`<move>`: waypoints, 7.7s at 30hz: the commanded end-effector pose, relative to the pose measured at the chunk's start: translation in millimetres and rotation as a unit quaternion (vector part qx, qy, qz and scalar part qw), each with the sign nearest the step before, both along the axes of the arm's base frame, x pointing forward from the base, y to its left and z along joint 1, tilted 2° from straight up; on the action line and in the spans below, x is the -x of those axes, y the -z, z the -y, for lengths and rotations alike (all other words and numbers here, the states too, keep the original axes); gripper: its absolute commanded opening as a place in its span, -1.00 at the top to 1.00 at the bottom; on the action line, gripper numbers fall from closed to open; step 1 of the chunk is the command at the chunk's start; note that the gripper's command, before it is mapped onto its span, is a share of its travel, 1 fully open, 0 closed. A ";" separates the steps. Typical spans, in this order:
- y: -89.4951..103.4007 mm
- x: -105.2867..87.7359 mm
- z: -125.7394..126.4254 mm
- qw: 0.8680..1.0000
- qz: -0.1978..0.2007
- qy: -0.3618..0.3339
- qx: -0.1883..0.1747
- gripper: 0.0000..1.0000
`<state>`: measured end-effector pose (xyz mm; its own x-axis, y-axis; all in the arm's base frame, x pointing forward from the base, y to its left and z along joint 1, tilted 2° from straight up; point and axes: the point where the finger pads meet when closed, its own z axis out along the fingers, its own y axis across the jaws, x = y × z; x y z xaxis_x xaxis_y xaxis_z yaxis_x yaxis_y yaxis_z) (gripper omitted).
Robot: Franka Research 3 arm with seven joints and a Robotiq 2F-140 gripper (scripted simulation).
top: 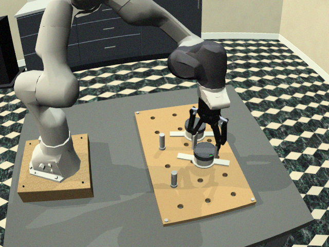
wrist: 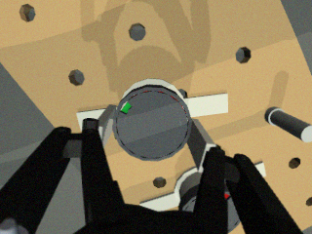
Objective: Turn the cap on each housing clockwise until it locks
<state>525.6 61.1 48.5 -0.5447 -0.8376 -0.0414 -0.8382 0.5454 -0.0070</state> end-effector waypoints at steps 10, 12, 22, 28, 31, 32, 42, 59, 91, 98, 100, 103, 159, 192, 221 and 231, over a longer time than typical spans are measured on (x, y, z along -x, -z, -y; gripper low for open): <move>0.7 -8.9 -4.6 1.000 -0.003 0.005 -0.003 0.80; 0.6 -10.4 -4.9 1.000 -0.003 0.005 -0.003 0.80; 0.4 -16.1 -6.1 1.000 -0.003 0.005 -0.003 0.80; 0.4 -17.5 -6.4 1.000 -0.003 0.005 -0.003 0.80; 0.4 -18.2 -6.6 1.000 -0.003 0.005 -0.003 0.80; 0.4 -18.5 -6.6 1.000 -0.003 0.005 -0.003 0.80; 0.3 -19.4 -6.8 1.000 -0.003 0.005 -0.003 0.80; 0.3 -19.5 -6.9 1.000 -0.003 0.005 -0.003 0.80; 0.3 -19.5 -6.7 1.000 -0.003 0.005 -0.003 0.80; 0.4 -19.7 -6.0 1.000 -0.003 0.005 -0.003 0.80; 0.4 -19.7 -5.6 1.000 -0.003 0.005 -0.003 0.80; 0.4 -19.9 -4.7 1.000 -0.003 0.005 -0.003 0.80; 2.2 -31.5 52.6 1.000 -0.003 0.005 -0.003 0.80; 3.9 -42.4 106.6 1.000 -0.003 0.005 -0.003 0.80; 4.6 -47.3 130.6 1.000 -0.003 0.005 -0.003 0.80; 4.7 -47.8 133.2 1.000 -0.003 0.005 -0.003 0.80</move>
